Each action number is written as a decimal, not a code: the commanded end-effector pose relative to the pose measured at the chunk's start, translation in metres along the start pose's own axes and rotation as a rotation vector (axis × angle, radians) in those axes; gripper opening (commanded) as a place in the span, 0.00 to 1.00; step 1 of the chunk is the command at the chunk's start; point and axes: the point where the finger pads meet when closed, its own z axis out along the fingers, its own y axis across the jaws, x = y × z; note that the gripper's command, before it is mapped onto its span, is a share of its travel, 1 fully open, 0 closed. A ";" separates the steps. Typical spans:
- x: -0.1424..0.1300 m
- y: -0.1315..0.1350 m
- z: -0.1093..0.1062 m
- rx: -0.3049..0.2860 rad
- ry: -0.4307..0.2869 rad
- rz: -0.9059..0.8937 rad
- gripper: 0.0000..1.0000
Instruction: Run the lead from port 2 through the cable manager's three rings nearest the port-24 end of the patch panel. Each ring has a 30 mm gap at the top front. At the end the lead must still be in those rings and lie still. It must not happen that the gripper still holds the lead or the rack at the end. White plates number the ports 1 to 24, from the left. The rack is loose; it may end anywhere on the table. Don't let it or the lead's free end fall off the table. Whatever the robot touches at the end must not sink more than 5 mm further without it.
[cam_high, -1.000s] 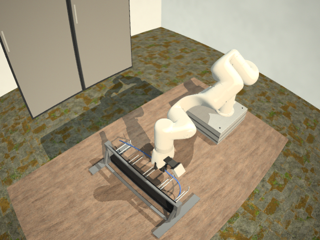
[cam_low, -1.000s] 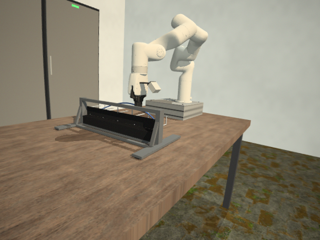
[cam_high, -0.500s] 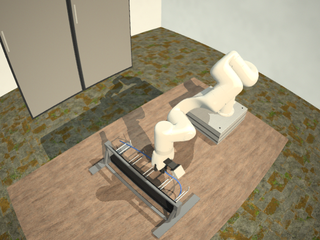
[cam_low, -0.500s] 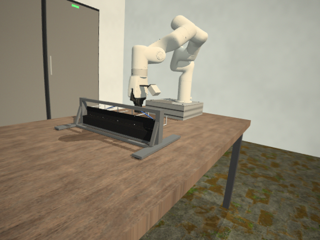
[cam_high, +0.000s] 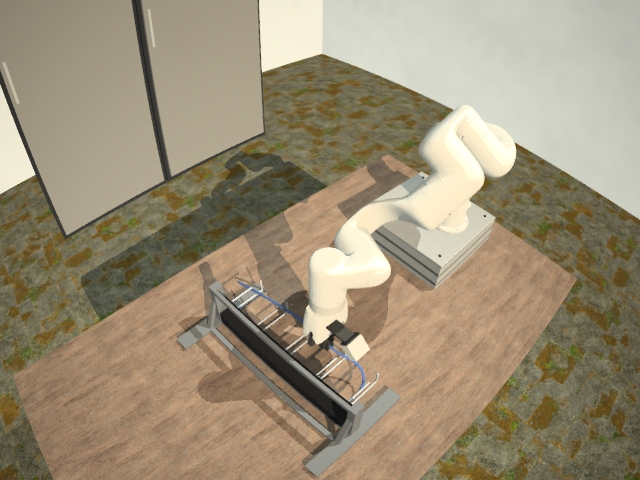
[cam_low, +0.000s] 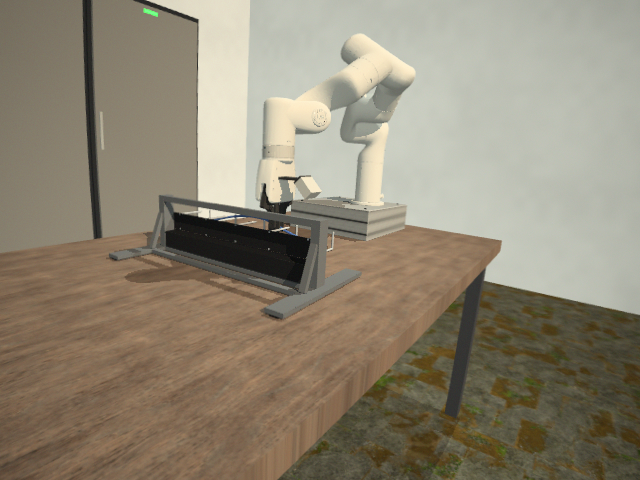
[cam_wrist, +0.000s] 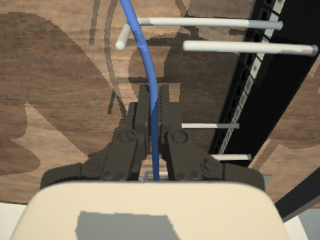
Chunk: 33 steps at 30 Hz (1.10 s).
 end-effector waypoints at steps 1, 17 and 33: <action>0.000 0.002 0.001 -0.005 0.000 0.000 0.00; 0.000 0.002 0.014 -0.005 0.000 0.000 0.00; 0.000 0.002 0.021 -0.005 0.000 0.000 0.00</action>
